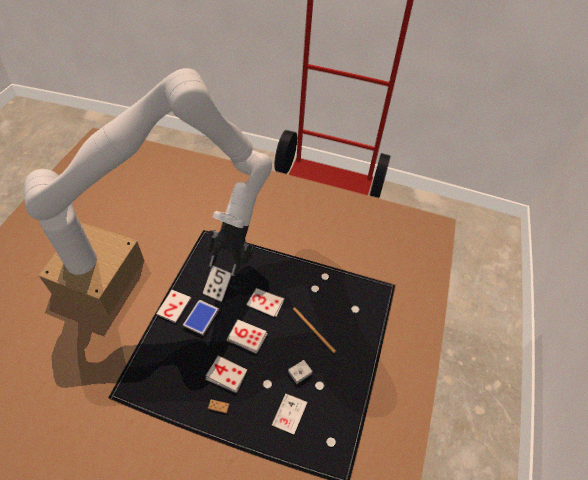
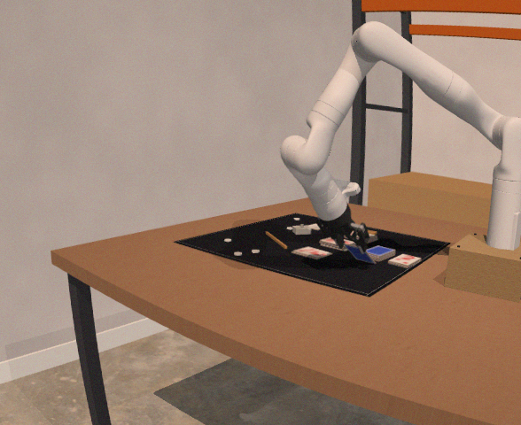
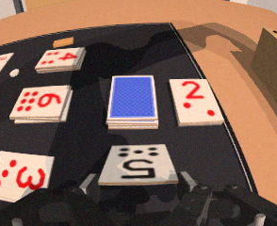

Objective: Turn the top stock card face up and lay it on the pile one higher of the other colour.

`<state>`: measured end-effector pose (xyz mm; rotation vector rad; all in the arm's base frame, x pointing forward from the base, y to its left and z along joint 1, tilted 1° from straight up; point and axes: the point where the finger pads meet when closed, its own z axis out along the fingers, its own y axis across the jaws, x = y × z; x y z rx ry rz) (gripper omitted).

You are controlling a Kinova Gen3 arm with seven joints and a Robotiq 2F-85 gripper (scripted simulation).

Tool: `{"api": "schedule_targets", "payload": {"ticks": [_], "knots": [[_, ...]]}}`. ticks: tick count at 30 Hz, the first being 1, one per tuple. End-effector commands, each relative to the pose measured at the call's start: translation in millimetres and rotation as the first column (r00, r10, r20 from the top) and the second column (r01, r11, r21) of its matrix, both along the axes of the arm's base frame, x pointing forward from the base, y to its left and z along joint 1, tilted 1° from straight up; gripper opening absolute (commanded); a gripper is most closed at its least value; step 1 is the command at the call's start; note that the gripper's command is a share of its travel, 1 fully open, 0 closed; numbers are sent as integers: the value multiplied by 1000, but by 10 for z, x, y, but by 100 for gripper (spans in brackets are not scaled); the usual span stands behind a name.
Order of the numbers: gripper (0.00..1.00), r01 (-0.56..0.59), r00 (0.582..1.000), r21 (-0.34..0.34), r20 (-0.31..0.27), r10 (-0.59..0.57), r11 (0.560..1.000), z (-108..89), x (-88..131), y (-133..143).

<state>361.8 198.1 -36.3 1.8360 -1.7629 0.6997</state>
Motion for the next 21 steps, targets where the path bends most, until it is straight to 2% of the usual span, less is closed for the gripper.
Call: {"api": "schedule_targets", "payload": {"ticks": [1,15,17,21], "knots": [[71,8,1000,30,8,-8,1000,69,37,-12],[71,6,1000,251,0,-6,968,44,37,-10],[71,6,1000,251,0,-6,968,44,37,-10],[71,6,1000,312,-2,-6,950,35,37,-11]]}}
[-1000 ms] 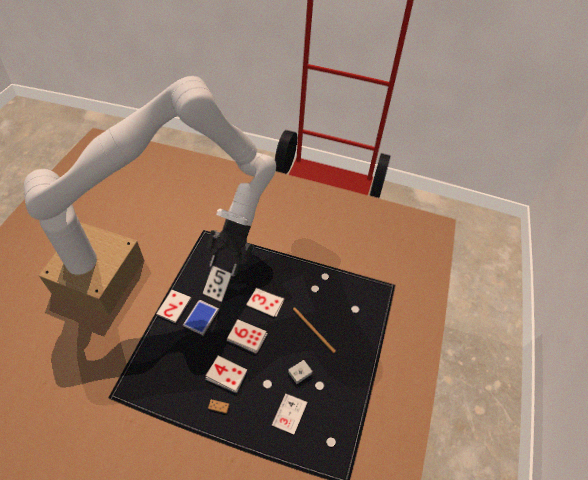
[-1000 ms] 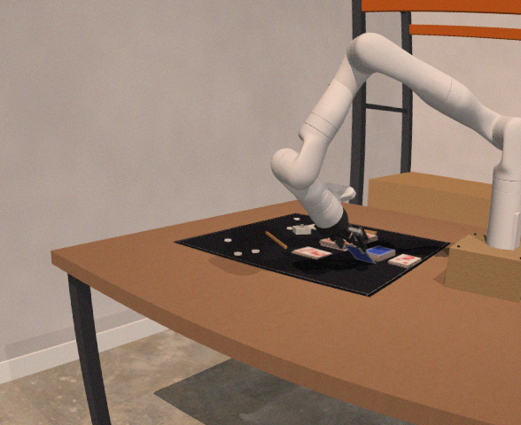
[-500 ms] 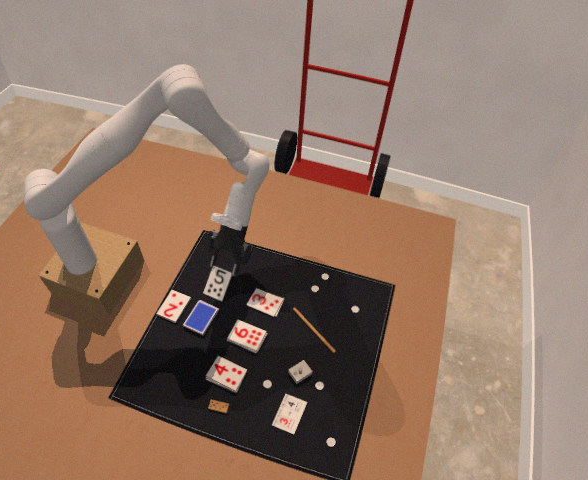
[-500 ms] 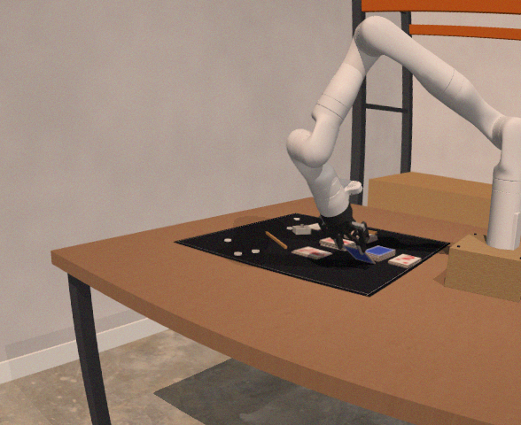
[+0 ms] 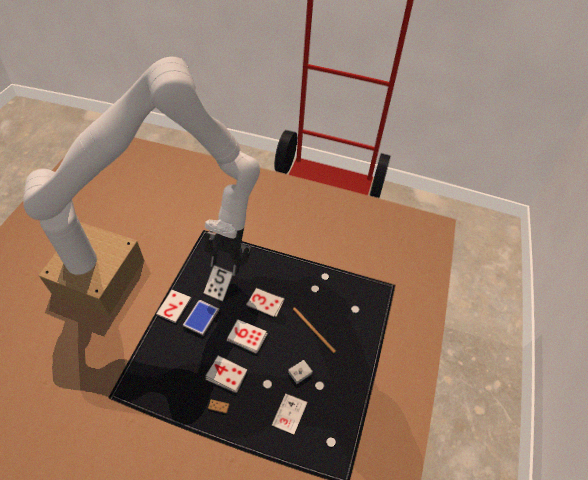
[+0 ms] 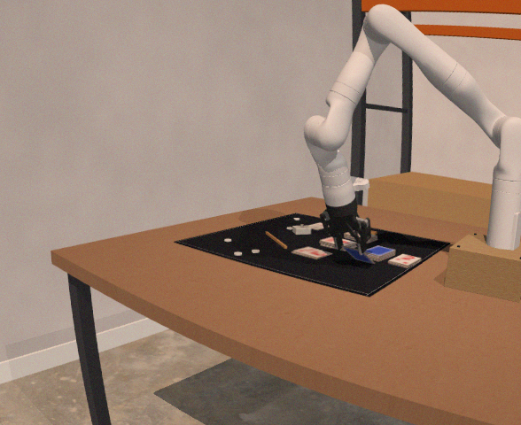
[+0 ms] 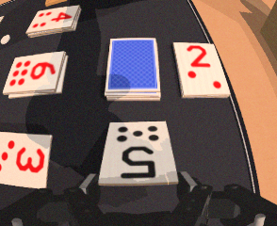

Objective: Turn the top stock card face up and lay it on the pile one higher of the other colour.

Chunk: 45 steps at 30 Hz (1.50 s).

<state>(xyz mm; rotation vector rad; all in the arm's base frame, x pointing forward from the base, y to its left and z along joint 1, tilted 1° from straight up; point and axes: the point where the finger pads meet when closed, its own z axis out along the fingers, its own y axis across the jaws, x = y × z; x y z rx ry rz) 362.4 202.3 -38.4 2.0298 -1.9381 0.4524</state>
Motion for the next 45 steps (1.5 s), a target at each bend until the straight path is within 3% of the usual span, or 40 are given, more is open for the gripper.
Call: {"api": "schedule_targets", "payload": {"ticks": [1,11,14,28,45], "knots": [[71,13,1000,39,4,-14,999,54,31,-52],[71,12,1000,194,-2,-12,981,27,32,-56],[71,12,1000,209,-3,-12,978,25,32,-57],[71,12,1000,408,-11,-8,913,-20,32,-67],[71,13,1000,562,-17,-4,827,-63,33,-78]]}}
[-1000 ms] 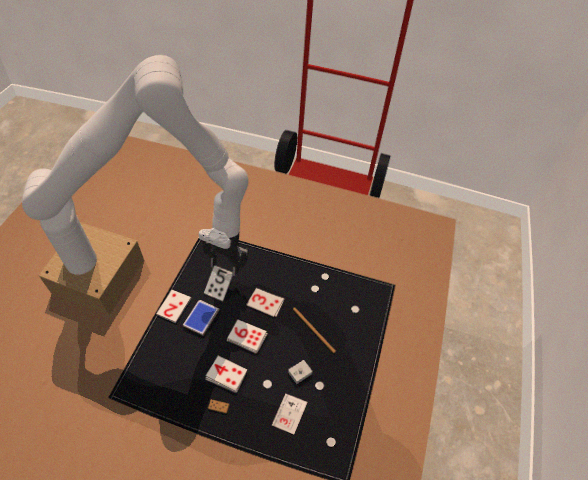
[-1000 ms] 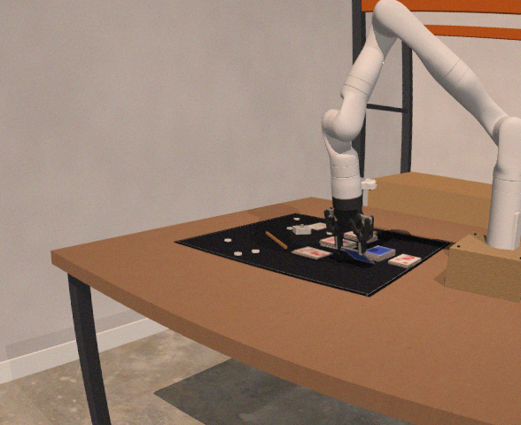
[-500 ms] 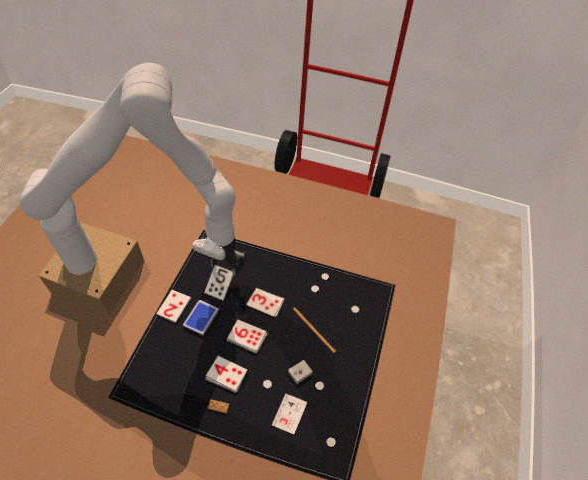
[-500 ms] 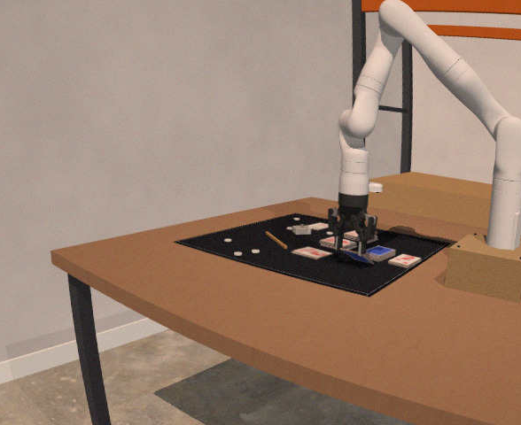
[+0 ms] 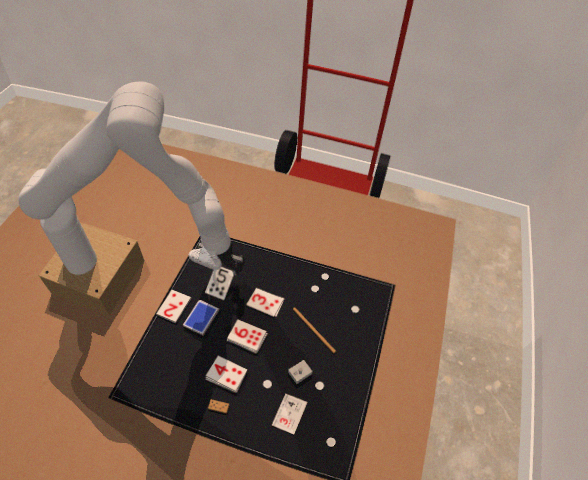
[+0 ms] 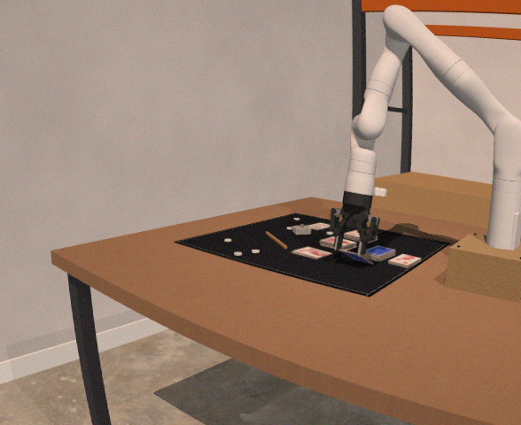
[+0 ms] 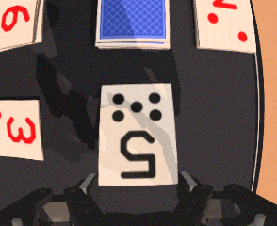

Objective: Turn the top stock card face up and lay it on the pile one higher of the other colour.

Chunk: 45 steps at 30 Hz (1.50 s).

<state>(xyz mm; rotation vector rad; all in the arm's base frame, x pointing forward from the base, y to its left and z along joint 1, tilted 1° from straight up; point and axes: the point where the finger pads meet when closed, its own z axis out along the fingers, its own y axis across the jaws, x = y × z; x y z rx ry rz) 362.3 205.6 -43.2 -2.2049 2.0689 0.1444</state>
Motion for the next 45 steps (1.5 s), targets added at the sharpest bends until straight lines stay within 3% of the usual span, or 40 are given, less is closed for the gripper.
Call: {"api": "schedule_targets", "payload": {"ticks": [1,17,45], "knots": [[71,29,1000,12,-8,-29,1000,-15,34,-112],[71,28,1000,119,-14,-26,993,-46,34,-119],[71,28,1000,185,-17,-25,982,-64,35,-124]]}}
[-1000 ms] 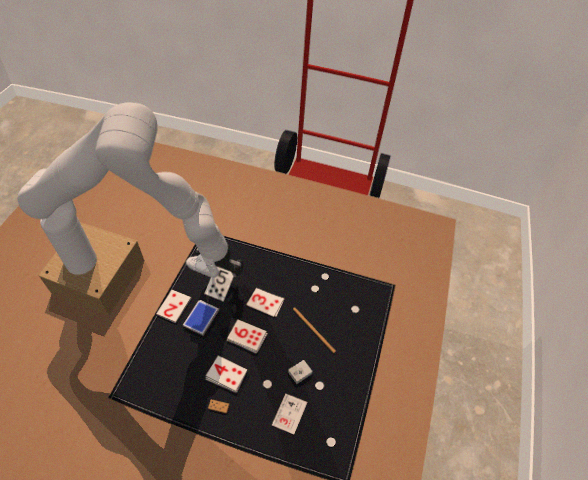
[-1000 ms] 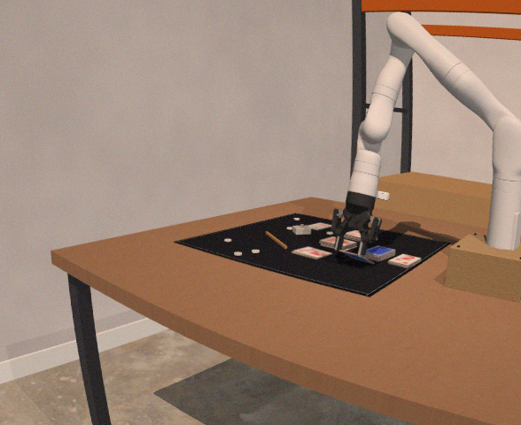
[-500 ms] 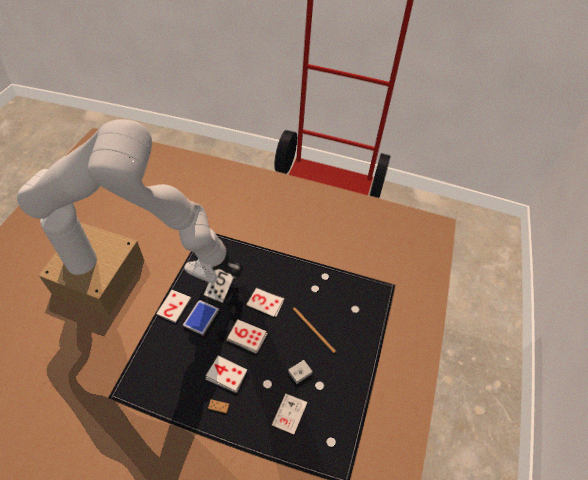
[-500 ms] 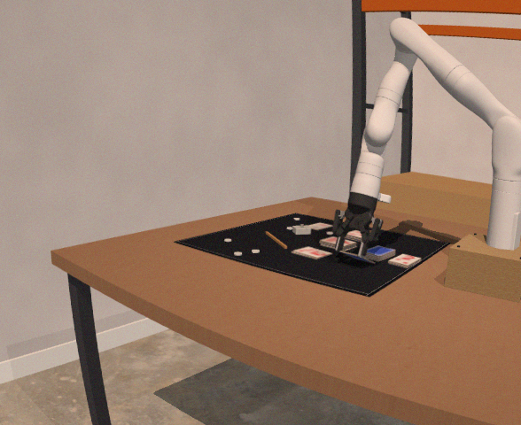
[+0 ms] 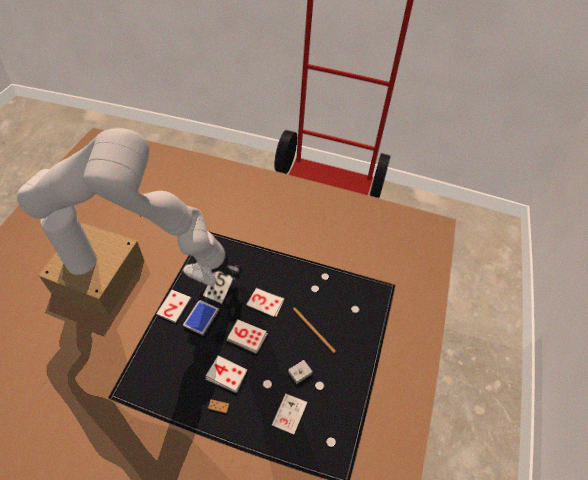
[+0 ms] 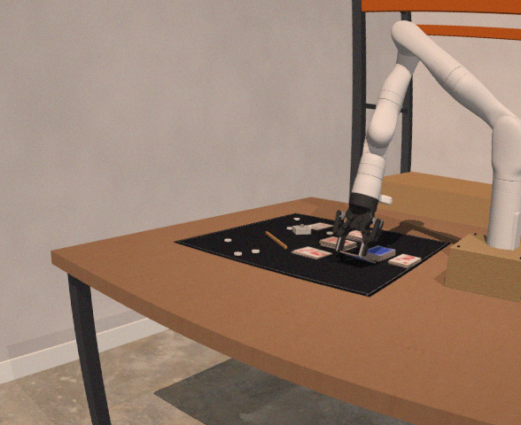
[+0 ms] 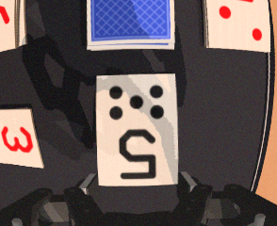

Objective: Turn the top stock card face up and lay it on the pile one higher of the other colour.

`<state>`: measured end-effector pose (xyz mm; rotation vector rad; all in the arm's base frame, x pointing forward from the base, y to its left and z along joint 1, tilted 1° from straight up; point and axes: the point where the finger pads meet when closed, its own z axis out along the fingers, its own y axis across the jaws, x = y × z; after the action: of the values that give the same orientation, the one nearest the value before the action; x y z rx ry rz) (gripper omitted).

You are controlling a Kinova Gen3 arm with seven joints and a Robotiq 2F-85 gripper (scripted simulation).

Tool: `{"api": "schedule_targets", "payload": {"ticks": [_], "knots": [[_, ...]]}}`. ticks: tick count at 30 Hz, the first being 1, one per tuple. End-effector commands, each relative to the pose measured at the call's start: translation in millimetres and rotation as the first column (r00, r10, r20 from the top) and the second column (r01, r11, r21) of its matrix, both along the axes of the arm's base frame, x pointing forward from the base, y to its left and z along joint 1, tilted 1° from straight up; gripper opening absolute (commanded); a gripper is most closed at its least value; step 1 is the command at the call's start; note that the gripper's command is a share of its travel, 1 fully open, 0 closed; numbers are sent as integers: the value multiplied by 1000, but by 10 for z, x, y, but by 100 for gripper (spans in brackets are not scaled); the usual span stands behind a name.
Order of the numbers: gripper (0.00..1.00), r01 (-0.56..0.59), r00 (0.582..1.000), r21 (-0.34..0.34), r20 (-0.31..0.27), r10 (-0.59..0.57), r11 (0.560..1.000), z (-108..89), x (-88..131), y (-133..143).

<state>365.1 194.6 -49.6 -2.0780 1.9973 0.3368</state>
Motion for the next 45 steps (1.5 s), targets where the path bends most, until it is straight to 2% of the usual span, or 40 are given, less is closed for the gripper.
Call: {"api": "schedule_targets", "payload": {"ticks": [1,33,45], "knots": [[71,4,1000,2,-1,-4,1000,-1,7,-14],[71,4,1000,4,0,-4,1000,-2,7,-14],[71,5,1000,-18,0,-5,1000,-21,6,-3]]}}
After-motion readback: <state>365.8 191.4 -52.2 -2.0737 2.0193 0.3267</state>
